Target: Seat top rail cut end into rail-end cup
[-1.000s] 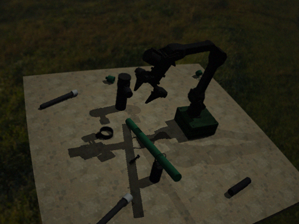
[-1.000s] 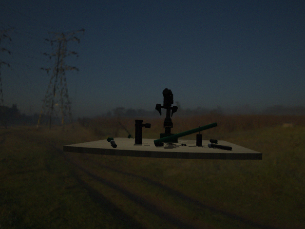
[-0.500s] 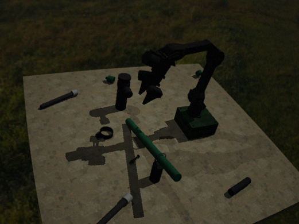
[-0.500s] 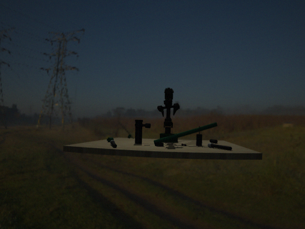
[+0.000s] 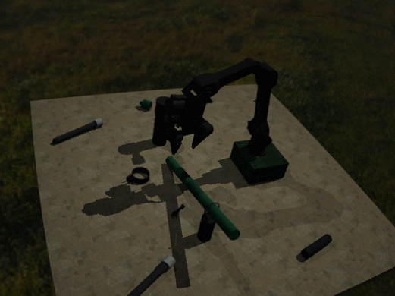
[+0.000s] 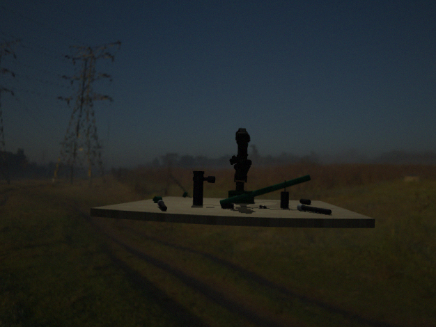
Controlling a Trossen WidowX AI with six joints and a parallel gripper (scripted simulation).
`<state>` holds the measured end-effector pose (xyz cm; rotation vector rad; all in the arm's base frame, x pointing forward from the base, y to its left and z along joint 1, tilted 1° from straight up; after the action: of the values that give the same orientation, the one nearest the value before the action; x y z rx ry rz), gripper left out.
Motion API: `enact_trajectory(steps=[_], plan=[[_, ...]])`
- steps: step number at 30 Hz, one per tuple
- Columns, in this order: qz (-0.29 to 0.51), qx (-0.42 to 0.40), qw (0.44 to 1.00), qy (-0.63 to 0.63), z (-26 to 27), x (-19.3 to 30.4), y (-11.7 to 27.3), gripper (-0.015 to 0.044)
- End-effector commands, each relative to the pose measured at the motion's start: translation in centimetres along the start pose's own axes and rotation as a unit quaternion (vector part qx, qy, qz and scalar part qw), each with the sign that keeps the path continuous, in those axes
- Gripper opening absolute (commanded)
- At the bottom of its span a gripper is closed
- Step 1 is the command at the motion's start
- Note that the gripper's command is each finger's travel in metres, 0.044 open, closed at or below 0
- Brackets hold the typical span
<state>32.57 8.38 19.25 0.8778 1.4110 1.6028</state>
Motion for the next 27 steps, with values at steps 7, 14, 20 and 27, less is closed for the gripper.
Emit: enact_trajectory(steps=[7, 14, 20, 27], plan=[[-0.002, 0.054, 0.983, -0.177, 1.0, 0.3, -2.5, 0.044], [-0.002, 0.054, 0.983, -0.177, 0.7, 0.3, -5.5, 0.044], [-0.002, 0.054, 0.983, -0.177, 0.6, 0.3, -6.4, 0.044], [-0.002, 0.054, 0.983, -0.177, 0.5, 0.3, -7.6, 0.044]])
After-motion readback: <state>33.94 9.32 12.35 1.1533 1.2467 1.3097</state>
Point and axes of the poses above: the point midway between the two fingers, 35 mm back from their tips, its own y axis back along the fingers, its own z axis across the jaws, x = y × z, the point moved 7 cm from there along y, back along the fingers, and after that the axes turned 2 degrees about -y, right-handed, at the moved point
